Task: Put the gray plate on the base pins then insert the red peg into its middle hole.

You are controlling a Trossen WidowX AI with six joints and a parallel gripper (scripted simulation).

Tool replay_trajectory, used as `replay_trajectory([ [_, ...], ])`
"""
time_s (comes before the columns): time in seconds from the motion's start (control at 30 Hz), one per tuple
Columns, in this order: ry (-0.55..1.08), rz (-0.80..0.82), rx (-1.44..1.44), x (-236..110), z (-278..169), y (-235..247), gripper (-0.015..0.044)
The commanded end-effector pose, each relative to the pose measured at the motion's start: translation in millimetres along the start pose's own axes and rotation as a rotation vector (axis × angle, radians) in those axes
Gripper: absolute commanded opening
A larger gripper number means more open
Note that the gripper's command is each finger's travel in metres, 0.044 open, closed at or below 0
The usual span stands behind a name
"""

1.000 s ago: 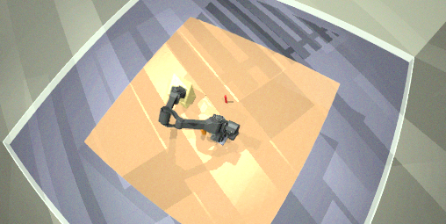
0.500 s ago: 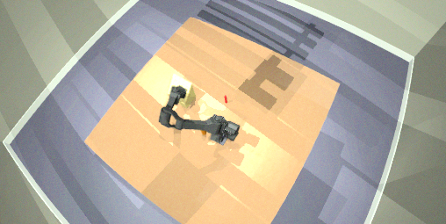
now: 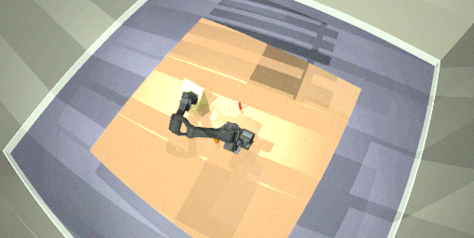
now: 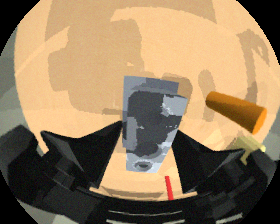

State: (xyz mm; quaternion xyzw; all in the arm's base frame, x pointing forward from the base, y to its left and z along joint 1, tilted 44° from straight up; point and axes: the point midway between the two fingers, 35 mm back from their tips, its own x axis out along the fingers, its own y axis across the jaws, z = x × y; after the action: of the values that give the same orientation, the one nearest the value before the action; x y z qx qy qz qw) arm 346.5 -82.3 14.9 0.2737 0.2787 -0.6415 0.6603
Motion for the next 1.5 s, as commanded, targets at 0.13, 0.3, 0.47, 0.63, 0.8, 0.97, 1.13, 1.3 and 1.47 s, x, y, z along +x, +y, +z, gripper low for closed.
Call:
replay_trajectory([
  [0.13,0.000,0.000,0.000,-0.1,0.0,0.0,0.0440],
  [0.3,0.010,0.006,-0.013,-43.6,-3.6,6.3,0.0440],
  [0.47,0.002,0.000,-0.009,-117.6,-1.9,0.9,0.0440],
  [0.63,0.001,0.000,-0.009,-121.0,-6.2,3.8,0.0440],
  [0.8,0.007,0.001,-0.032,-121.7,-17.8,1.9,0.0440],
  [0.97,0.031,0.007,-0.205,-125.2,-100.0,-24.4,0.0440],
  [1.13,0.029,0.005,-0.366,-123.1,-169.0,-67.1,0.0440],
  [1.3,0.015,0.000,-0.459,-118.2,-204.6,-99.6,0.0440],
  [1.47,0.015,0.000,-0.459,-118.1,-201.2,-100.1,0.0440],
])
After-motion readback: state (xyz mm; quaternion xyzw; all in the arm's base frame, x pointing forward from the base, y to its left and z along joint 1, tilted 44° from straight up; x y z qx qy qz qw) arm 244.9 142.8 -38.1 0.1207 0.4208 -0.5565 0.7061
